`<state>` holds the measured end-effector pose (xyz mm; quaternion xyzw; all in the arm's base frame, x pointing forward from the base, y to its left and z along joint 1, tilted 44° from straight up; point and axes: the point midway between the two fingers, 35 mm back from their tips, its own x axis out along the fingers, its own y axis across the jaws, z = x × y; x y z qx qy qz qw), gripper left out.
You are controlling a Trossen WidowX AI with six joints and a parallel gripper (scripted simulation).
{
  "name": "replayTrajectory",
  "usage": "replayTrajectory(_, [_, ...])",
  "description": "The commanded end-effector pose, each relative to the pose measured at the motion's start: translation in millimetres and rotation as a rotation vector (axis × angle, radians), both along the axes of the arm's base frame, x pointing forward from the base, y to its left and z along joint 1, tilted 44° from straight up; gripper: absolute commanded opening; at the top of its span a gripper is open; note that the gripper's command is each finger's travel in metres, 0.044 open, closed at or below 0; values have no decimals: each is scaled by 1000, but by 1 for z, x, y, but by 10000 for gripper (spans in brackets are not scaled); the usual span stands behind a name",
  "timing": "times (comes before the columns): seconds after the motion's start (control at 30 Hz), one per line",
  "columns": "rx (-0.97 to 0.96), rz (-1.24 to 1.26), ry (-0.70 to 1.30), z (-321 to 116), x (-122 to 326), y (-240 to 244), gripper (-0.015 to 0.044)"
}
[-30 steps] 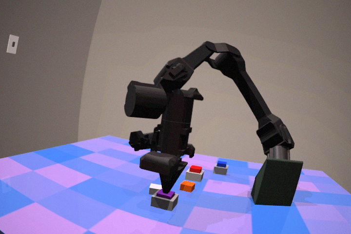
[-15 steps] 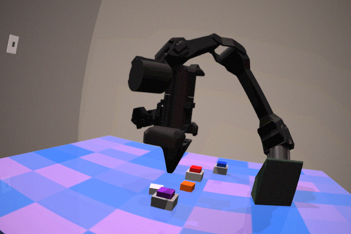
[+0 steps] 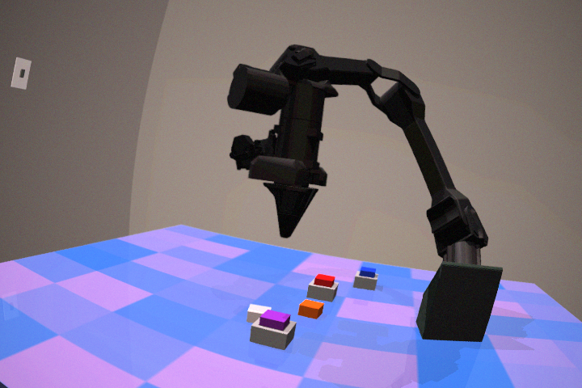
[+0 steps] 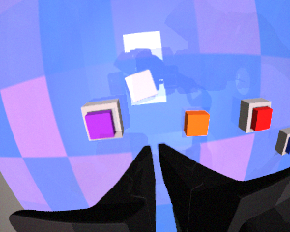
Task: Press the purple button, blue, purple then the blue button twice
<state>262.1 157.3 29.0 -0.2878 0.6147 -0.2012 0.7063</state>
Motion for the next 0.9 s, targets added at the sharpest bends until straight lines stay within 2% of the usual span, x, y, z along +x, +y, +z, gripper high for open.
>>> replayTrajectory(0.0, [22, 7, -3, 52, 10, -45, 20])
replayTrajectory(0.27, [23, 12, -10, 125, -8, -135, 20])
replayTrajectory(0.57, [-35, -1, -20, 179, -81, -226, 20])
replayTrajectory(0.87, [-45, -5, -20, 183, -92, -234, 20])
